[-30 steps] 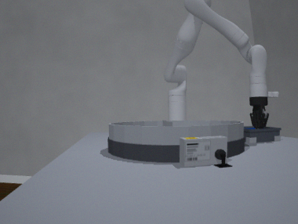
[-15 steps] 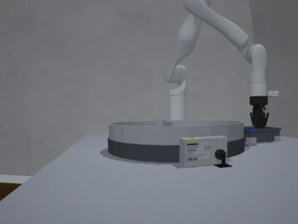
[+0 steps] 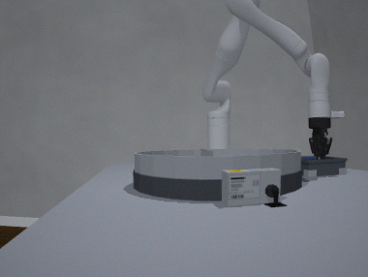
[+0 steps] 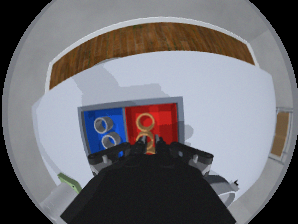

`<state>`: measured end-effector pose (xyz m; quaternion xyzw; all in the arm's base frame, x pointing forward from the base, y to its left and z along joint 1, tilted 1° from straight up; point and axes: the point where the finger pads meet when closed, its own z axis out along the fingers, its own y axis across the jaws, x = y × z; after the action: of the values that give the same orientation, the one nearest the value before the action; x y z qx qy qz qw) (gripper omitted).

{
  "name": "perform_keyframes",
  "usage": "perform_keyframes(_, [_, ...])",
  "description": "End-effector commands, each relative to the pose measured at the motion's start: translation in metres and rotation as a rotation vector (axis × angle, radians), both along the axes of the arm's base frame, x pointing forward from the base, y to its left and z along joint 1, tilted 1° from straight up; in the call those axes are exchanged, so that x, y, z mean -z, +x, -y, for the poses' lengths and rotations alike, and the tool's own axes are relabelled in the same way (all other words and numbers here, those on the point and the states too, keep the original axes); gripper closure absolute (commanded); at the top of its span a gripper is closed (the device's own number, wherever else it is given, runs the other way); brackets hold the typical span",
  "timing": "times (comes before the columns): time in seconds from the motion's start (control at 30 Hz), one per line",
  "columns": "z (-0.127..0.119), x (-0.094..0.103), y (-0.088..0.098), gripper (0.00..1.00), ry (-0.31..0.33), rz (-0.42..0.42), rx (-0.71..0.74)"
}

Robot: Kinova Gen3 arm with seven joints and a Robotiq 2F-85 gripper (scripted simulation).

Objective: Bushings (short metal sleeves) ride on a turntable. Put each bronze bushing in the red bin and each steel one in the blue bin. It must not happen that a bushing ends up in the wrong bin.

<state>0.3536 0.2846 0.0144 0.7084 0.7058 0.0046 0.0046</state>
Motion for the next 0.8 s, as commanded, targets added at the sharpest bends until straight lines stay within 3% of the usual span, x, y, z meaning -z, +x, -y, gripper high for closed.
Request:
perform_keyframes(0.0, [-0.0002, -0.0014, 0.0011, 0.84, 0.001, 0.003, 0.001])
perform_keyframes(0.77, [-0.0001, -0.0074, 0.0008, 0.84, 0.001, 0.003, 0.001])
